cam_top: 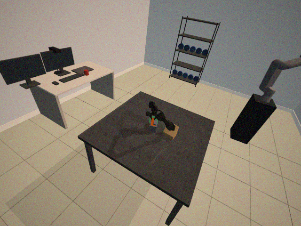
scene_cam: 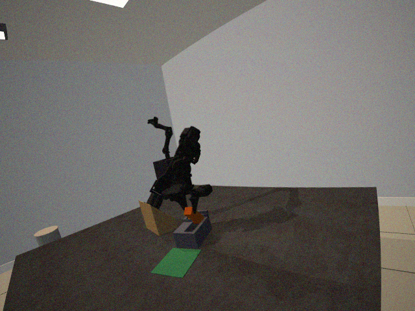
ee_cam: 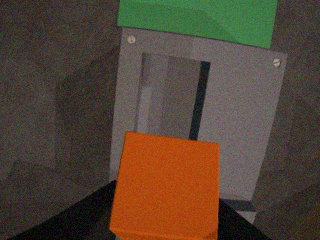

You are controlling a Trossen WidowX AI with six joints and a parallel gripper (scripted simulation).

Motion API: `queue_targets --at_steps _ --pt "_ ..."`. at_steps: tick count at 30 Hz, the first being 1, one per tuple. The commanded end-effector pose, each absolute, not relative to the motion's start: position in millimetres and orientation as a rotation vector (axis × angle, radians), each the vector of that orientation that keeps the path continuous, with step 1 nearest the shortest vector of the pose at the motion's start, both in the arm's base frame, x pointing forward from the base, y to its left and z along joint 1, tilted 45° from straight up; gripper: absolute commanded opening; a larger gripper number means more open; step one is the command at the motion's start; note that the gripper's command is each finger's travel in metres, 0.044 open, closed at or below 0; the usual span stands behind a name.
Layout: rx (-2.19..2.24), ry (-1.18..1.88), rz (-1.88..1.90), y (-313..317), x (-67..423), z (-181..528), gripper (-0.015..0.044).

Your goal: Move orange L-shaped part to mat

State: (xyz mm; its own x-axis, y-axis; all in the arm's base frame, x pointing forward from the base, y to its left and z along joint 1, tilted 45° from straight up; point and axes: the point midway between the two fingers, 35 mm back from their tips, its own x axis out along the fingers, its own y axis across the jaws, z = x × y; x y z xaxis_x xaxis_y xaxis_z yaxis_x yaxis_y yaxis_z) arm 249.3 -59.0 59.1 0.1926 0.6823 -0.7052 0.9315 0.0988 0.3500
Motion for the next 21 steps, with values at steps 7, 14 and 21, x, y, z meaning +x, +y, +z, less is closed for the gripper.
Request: queue_targets --at_steps 7,14,21 --pt "1.643 1.555 -0.381 -69 246 71 0.0000" --pt "1.643 1.555 -0.382 -77 244 78 0.0000" --pt "1.642 1.555 -0.382 -84 242 86 0.0000"
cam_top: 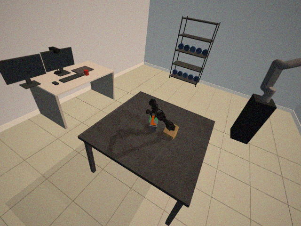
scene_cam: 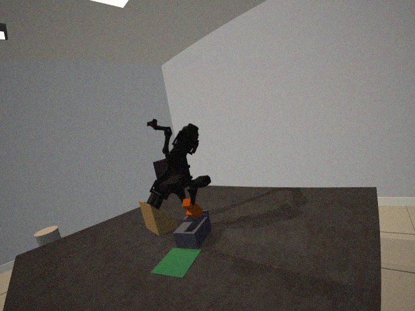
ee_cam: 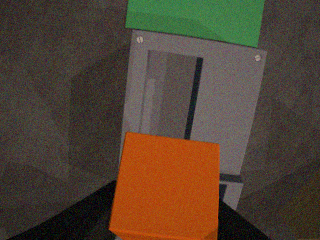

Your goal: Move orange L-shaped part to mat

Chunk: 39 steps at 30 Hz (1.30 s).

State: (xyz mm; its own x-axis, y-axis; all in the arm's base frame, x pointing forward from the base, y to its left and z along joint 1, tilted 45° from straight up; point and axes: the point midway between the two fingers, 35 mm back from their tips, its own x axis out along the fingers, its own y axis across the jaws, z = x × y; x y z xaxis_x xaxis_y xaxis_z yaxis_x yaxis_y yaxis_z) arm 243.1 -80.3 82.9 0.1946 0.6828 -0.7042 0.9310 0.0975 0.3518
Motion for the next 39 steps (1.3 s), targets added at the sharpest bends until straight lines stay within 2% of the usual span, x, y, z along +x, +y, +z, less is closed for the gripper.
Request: queue_targets --at_steps 1,14,39 --pt "1.642 1.555 -0.382 -85 241 87 0.0000" --pt "1.642 1.555 -0.382 -92 242 86 0.0000" --pt "1.639 1.552 -0.383 -155 264 29 0.0000"
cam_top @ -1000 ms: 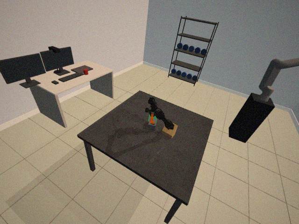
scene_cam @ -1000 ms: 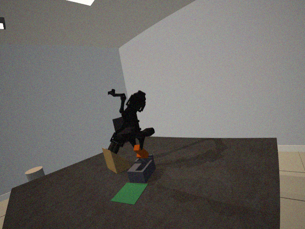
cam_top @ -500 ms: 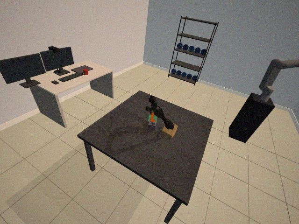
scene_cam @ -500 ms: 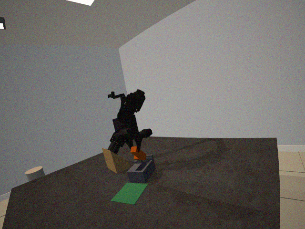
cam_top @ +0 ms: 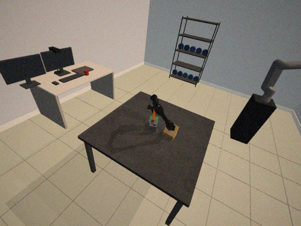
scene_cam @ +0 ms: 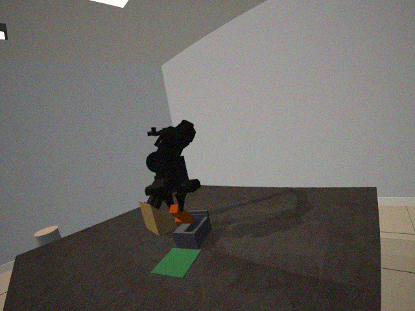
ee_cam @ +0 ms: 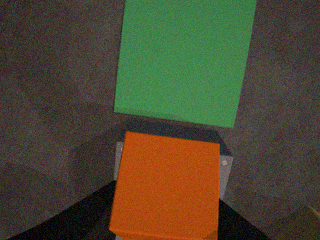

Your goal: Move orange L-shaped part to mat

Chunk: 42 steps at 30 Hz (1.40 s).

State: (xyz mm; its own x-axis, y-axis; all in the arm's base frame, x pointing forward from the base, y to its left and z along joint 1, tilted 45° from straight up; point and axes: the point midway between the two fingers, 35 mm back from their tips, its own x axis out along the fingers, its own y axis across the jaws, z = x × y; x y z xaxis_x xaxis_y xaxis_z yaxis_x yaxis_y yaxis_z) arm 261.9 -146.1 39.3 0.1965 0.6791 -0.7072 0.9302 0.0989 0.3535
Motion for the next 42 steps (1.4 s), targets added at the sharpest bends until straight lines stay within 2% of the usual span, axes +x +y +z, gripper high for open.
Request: queue_targets --at_steps 1,21,42 --pt "1.639 1.552 -0.383 -158 265 27 0.0000" --pt "1.636 1.549 -0.385 -208 278 -17 0.0000" --pt "1.636 1.549 -0.384 -193 283 -34 0.0000"
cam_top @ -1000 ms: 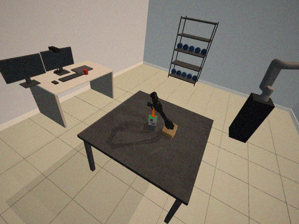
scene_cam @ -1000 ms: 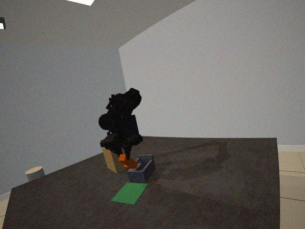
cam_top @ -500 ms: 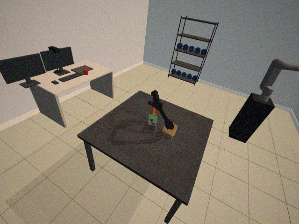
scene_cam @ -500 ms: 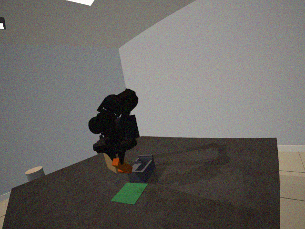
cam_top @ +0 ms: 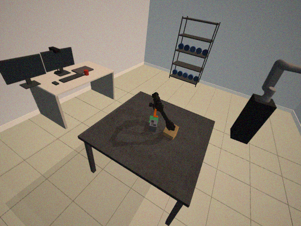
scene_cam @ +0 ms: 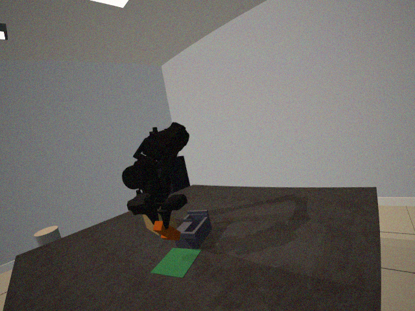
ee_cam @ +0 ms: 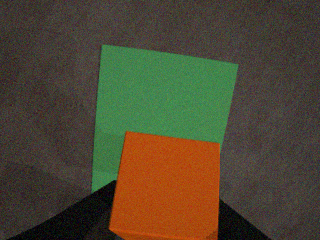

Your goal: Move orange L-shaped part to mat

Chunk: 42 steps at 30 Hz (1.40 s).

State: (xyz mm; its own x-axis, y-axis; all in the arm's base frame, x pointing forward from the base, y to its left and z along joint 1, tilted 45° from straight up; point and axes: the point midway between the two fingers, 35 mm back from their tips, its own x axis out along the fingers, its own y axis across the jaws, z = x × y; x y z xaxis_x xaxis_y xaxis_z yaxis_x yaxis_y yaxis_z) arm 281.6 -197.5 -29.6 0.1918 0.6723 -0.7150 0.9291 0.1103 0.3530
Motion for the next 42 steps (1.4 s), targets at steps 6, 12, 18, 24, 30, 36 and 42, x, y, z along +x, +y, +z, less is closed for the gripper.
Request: queue_targets --at_steps 6,12,18,24,30,36,42 --pt "1.636 1.549 -0.383 -186 285 -41 0.0000" --pt "1.637 1.549 -0.383 -180 287 -48 0.0000" --pt "1.637 1.549 -0.383 -173 288 -54 0.0000" --pt "1.637 1.549 -0.382 -167 290 -61 0.0000" --pt "1.637 1.549 -0.382 -161 292 -67 0.0000" --pt "1.638 1.549 -0.381 -154 294 -74 0.0000" --pt "1.638 1.549 -0.381 -153 294 -75 0.0000"
